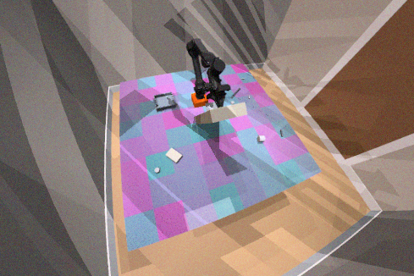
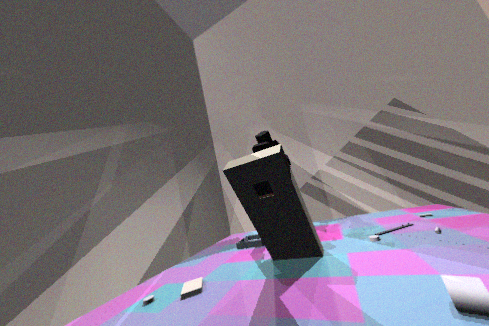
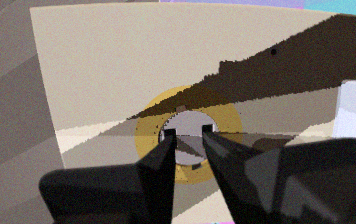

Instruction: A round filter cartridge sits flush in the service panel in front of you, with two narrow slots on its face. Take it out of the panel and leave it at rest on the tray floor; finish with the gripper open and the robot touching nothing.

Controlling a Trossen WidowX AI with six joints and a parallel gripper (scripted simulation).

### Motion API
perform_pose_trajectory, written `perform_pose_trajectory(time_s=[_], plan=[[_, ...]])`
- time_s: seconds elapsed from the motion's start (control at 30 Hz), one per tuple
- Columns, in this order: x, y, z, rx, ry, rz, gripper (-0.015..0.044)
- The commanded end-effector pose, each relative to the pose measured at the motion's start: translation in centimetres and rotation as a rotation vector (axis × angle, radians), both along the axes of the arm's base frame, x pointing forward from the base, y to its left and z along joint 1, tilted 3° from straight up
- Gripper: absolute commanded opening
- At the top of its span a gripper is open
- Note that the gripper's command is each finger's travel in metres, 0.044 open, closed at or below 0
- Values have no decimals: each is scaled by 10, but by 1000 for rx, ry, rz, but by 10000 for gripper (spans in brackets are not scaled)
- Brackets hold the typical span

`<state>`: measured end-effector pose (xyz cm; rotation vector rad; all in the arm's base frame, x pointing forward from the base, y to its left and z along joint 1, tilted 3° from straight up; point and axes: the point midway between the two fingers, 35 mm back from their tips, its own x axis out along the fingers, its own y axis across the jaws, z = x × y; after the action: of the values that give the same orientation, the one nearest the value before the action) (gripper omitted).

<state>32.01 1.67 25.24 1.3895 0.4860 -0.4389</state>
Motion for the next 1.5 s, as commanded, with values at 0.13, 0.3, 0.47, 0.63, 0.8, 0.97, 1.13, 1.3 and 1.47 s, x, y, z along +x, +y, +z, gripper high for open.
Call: perform_pose_trajectory(time_s=[0.13,0.3,0.47,0.63,0.8,0.97,1.13,1.3,1.47], plan=[[0,1,-2,-2,4,7,107],[4,0,-4,-2,3,5,107],[6,1,-6,-2,4,7,107],[7,1,-7,-2,4,7,107],[8,1,-8,-2,4,7,107],[10,1,-9,-2,4,7,107],[11,1,-9,-2,3,7,107],[12,1,-10,-2,3,7,107],[13,1,-11,-2,3,7,107]])
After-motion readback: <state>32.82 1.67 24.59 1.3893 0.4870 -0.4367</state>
